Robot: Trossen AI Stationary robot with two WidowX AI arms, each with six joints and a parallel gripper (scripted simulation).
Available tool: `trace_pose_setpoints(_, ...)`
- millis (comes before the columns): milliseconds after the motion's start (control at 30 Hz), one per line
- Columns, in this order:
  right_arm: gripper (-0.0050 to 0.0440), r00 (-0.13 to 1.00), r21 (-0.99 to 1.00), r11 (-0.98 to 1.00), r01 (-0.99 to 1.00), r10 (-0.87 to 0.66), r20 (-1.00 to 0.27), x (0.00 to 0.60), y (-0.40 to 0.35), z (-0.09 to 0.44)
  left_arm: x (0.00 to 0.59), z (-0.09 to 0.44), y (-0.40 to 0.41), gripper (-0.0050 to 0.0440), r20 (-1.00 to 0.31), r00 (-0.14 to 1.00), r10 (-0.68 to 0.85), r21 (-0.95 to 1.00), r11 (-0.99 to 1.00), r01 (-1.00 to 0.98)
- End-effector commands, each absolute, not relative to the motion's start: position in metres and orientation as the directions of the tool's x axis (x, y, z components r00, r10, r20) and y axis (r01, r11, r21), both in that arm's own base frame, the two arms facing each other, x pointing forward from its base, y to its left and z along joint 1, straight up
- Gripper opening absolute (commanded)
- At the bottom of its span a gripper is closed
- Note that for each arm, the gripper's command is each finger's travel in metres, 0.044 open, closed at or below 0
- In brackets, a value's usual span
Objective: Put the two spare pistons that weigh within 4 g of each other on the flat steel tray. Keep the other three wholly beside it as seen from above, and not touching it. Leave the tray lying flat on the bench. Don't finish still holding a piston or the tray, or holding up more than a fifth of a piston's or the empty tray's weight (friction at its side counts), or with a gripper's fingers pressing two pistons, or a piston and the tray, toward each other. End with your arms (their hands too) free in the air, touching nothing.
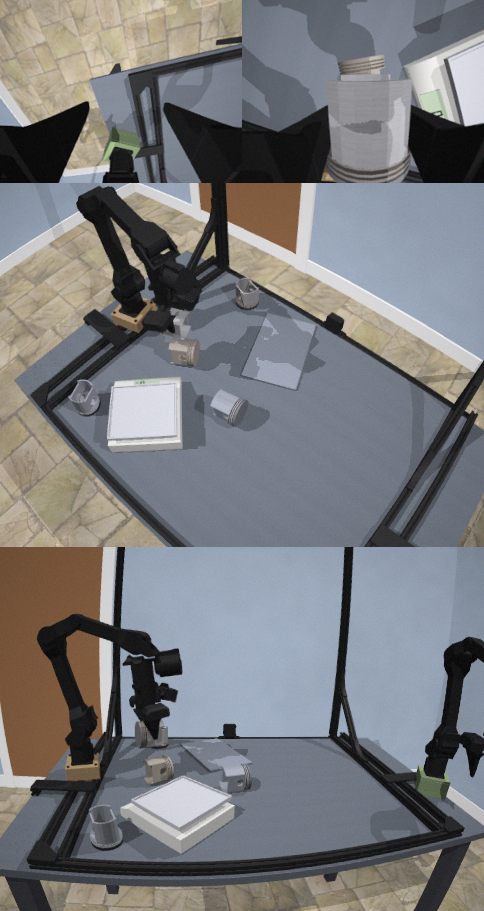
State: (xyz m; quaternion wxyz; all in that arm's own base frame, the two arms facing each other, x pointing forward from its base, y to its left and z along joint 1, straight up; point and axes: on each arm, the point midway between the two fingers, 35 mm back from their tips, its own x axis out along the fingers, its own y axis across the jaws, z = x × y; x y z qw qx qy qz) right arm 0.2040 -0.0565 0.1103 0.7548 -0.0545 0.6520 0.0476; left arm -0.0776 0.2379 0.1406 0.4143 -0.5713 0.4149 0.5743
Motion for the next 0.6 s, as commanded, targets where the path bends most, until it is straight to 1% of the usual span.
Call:
trace_pose_setpoints(0, 0.0158, 0.142, -0.012, 0.999, -0.041, -0.007, -0.99, 0.204, -0.075, 0.117, -0.077, 0.141, 0.238, 0.044, -1.0, 0.0, 0.0, 0.0, -0.309, -0.951)
trace_pose_setpoints(233, 0.0158, 0.116, 0.002, 0.99, 0.143, -0.015, -0.993, 0.2, -0.11, 0.123, -0.077, 0.141, 0.238, 0.044, -1.0, 0.0, 0.0, 0.0, -0.309, -0.951)
trace_pose_setpoints(300, 0.0158, 0.116, 0.002, 0.99, 0.143, -0.015, -0.993, 0.2, -0.11, 0.123, -0.077, 0.141, 0.238, 0.044, -1.0, 0.0, 0.0, 0.0, -0.309, -0.951)
trace_pose_setpoints(567, 0.0158, 0.084, 0.012, 0.938, 0.347, -0.018, -0.996, 0.196, -0.149, 0.13, -0.077, 0.141, 0.238, 0.044, -1.0, 0.0, 0.0, 0.0, -0.309, -0.951)
